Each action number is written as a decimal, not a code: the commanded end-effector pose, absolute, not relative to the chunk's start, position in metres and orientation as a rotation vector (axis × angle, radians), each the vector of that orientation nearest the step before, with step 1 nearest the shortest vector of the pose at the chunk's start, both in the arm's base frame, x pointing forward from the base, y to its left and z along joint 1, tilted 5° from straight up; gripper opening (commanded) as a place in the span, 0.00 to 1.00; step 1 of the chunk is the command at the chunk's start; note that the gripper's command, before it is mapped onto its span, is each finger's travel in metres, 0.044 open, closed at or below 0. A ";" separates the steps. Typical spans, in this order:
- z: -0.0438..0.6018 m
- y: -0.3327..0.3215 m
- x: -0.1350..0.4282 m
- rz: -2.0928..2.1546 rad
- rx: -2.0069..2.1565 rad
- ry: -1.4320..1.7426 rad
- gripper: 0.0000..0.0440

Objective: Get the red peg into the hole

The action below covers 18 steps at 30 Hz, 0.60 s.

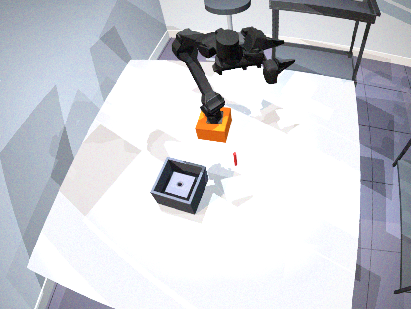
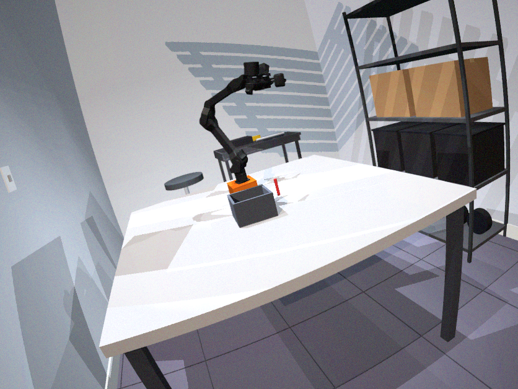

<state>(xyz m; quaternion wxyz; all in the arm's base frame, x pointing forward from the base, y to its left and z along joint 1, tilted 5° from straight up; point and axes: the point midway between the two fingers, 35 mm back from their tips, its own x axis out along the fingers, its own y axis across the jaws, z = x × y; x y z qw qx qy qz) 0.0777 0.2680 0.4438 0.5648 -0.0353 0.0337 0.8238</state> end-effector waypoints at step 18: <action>0.367 0.275 0.159 1.442 -0.011 0.476 1.00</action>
